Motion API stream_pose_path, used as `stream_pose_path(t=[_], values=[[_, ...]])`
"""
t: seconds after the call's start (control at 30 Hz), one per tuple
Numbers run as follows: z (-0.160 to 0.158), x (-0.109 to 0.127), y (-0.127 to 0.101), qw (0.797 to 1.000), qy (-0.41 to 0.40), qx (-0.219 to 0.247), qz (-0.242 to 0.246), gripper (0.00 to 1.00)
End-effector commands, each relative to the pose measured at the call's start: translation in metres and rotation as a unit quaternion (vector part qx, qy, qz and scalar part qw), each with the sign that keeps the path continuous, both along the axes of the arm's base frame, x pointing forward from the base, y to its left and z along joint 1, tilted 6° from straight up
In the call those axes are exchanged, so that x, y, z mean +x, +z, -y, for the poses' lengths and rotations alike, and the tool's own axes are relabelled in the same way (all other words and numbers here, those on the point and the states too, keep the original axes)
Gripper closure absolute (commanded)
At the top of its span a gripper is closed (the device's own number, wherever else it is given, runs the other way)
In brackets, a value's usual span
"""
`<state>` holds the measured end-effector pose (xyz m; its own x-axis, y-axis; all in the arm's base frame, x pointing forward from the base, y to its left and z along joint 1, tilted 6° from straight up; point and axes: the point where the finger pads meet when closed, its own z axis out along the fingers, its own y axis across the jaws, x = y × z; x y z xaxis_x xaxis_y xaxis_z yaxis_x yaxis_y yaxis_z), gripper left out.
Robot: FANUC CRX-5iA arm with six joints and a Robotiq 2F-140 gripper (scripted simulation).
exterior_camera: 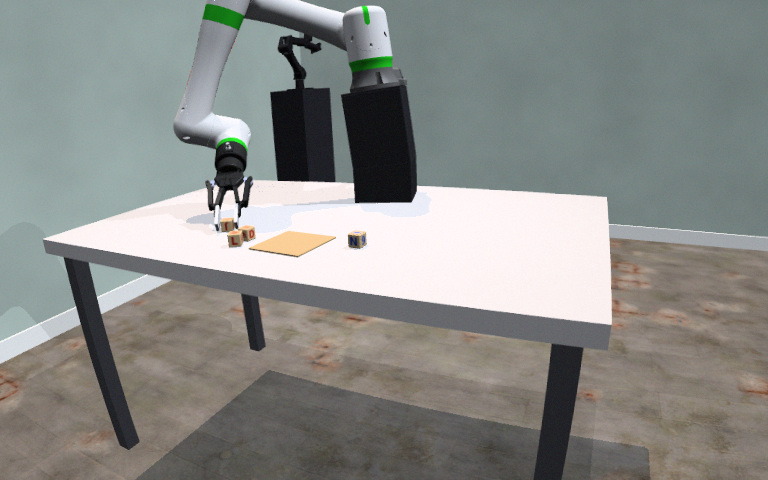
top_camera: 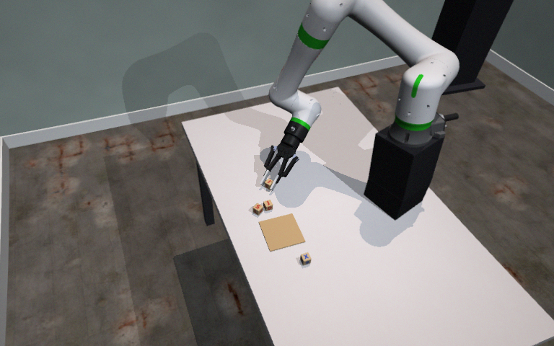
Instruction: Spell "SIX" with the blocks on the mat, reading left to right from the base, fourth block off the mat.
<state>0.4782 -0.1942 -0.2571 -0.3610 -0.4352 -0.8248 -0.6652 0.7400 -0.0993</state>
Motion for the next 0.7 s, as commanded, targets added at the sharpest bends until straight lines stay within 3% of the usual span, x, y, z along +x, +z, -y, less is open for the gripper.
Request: stream_pose_path(t=[0.0,0.67], values=[[0.0001,0.0001,0.0001,1.000,0.000,0.000,0.000,0.72],[-0.0001,0.0000,0.0019,1.000,0.000,0.000,0.000,0.72]])
